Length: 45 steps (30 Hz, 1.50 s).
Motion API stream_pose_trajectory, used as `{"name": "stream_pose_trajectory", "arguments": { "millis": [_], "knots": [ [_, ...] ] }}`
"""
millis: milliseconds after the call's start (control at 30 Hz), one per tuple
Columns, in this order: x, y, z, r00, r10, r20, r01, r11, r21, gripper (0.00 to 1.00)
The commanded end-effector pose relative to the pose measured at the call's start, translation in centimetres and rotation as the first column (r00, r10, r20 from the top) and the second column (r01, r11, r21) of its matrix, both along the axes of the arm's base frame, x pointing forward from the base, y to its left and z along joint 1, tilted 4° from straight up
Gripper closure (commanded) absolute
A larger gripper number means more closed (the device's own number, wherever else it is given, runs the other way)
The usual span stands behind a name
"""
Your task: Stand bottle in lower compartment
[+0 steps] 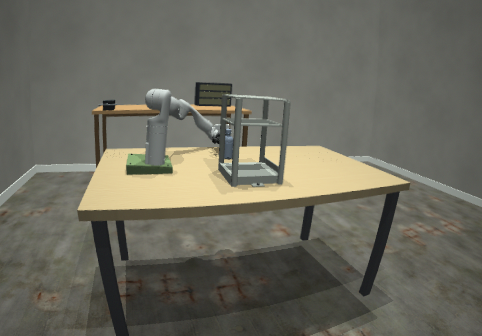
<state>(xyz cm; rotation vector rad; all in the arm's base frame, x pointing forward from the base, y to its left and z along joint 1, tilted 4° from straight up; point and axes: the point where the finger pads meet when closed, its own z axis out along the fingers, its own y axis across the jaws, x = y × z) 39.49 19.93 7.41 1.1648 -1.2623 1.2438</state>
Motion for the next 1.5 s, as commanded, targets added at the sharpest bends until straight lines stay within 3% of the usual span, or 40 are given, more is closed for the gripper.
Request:
{"name": "stream_pose_trajectory", "arguments": {
  "millis": [0,267,300,1467],
  "knots": [
    [0.02,0.04,0.09,1.0,0.0,0.001,0.0,1.0,0.001,0.19],
    [0.02,0.04,0.09,1.0,0.0,0.001,0.0,1.0,0.001,0.19],
    [0.02,0.04,0.09,1.0,0.0,0.001,0.0,1.0,0.001,1.0],
    [0.02,0.04,0.1,1.0,0.0,0.001,0.0,1.0,0.001,1.0]
  ]
}}
